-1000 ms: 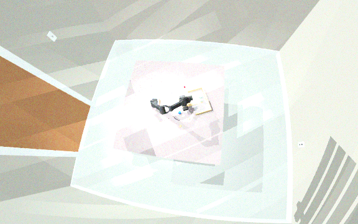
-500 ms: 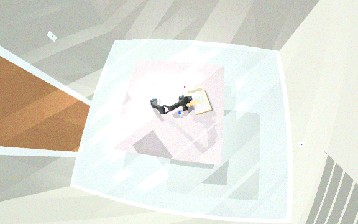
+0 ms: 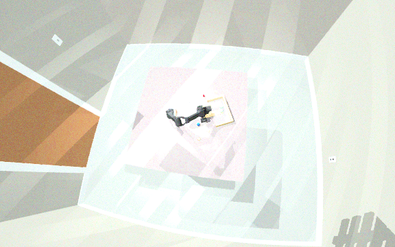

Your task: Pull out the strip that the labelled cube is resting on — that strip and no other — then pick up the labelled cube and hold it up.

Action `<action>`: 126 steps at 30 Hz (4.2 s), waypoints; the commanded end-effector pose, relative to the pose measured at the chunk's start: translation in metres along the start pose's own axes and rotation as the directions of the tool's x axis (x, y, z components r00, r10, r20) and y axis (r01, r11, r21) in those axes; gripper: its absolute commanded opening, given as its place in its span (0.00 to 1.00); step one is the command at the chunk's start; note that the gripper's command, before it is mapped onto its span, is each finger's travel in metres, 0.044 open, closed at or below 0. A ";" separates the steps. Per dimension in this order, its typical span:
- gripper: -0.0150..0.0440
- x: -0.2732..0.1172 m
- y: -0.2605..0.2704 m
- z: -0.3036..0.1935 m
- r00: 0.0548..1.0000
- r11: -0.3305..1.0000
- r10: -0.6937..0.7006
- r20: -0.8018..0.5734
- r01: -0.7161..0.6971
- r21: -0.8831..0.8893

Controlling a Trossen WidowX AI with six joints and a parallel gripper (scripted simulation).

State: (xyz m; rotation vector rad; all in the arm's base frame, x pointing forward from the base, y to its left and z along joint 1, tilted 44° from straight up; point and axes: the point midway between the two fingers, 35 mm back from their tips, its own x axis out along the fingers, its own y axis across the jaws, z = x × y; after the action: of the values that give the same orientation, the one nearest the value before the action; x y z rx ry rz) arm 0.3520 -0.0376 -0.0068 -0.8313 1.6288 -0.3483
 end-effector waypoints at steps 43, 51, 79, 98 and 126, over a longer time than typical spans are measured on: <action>0.25 0.009 -0.001 -0.072 1.000 1.000 -0.001 -0.009 0.001 -0.007; 0.25 0.009 -0.002 -0.084 1.000 1.000 -0.001 -0.010 0.001 -0.008; 0.25 0.010 -0.003 -0.126 1.000 1.000 -0.001 -0.012 0.001 -0.010; 0.25 0.010 -0.003 -0.153 1.000 1.000 -0.001 -0.014 0.001 -0.011; 0.25 0.009 -0.004 -0.190 1.000 1.000 -0.001 -0.015 0.001 -0.013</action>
State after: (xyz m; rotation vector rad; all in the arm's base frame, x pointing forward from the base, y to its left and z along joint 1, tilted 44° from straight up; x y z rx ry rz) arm 0.1881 -0.0819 0.0379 -0.8309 1.5990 -0.3387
